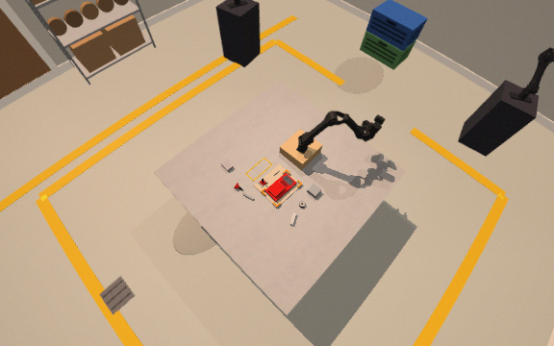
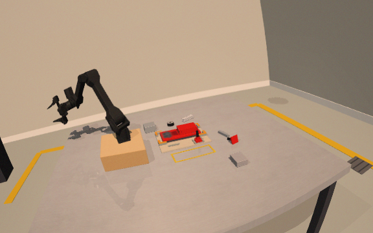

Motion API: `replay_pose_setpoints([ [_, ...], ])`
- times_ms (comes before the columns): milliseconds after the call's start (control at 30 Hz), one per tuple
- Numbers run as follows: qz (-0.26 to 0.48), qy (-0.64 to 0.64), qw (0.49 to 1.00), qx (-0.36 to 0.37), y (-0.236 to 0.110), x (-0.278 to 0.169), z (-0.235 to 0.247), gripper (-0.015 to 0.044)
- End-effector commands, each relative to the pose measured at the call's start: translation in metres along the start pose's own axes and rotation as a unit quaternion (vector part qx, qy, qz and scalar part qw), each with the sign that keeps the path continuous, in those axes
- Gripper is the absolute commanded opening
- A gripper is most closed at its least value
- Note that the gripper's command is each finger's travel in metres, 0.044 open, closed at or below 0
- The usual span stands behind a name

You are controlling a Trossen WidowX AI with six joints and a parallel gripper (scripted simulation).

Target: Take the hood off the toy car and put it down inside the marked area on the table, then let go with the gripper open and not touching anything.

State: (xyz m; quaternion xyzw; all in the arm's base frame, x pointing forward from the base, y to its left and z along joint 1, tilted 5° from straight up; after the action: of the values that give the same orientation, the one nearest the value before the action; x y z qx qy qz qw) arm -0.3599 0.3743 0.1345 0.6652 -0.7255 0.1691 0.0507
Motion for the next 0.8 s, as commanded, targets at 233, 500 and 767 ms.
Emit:
replay_pose_setpoints([
  [233, 0.21, 0.218, 0.952, -0.035, -0.137, -0.102, -0.007, 0.044],
  [500, 0.336, 0.367, 0.863, -0.088, -0.246, -0.143, 0.006, 0.044],
  [767, 0.439, 0.513, 0.719, -0.165, -0.358, -0.158, 0.035, 0.044],
])
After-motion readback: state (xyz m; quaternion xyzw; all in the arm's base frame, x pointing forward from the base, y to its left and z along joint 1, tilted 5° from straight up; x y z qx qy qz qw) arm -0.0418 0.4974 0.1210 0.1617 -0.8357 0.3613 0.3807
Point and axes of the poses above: the point midway between the two fingers, 35 mm back from their tips, its own y axis out along the fingers, its own z axis across the jaws, x = y × z, the point moved 3 cm from there along -y, back along the fingers, and after that the axes turned 13 degrees about y, right-handed, at the moved point
